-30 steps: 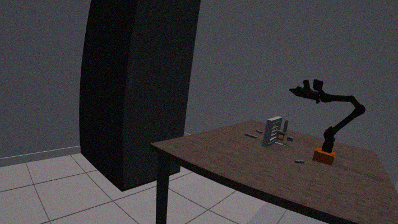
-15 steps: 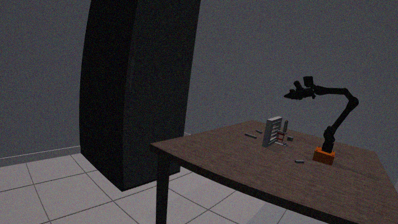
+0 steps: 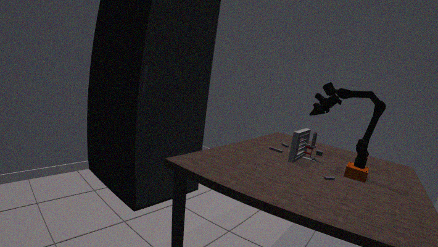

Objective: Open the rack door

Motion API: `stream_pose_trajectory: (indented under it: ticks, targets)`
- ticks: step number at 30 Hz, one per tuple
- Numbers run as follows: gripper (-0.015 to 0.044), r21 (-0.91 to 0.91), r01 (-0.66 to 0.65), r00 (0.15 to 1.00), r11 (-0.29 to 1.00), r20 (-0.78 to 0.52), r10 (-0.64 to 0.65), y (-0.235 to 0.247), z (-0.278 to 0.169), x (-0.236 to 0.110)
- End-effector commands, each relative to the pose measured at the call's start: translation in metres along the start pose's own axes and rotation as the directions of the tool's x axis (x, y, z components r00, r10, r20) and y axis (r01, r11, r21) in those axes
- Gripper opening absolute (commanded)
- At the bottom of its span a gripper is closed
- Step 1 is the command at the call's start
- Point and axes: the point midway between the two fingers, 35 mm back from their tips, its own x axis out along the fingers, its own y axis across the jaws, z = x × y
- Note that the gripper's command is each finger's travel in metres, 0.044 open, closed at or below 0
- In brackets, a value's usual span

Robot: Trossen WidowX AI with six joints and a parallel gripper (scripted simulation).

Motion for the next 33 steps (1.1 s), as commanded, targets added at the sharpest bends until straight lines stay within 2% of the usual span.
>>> stream_pose_trajectory:
  ticks: [1, 16, 33]
  targets:
    - [0.0294, -0.016, 0.001, 0.995, 1.0, -0.096, -0.003, -0.002, -0.006, 0.008]
    - [0.0294, -0.038, -0.031, 0.896, 0.999, -0.443, 0.011, -0.005, -0.037, 0.029]
    - [0.0294, -0.064, -0.093, 0.666, 0.994, -0.746, 0.014, -0.01, -0.067, 0.031]
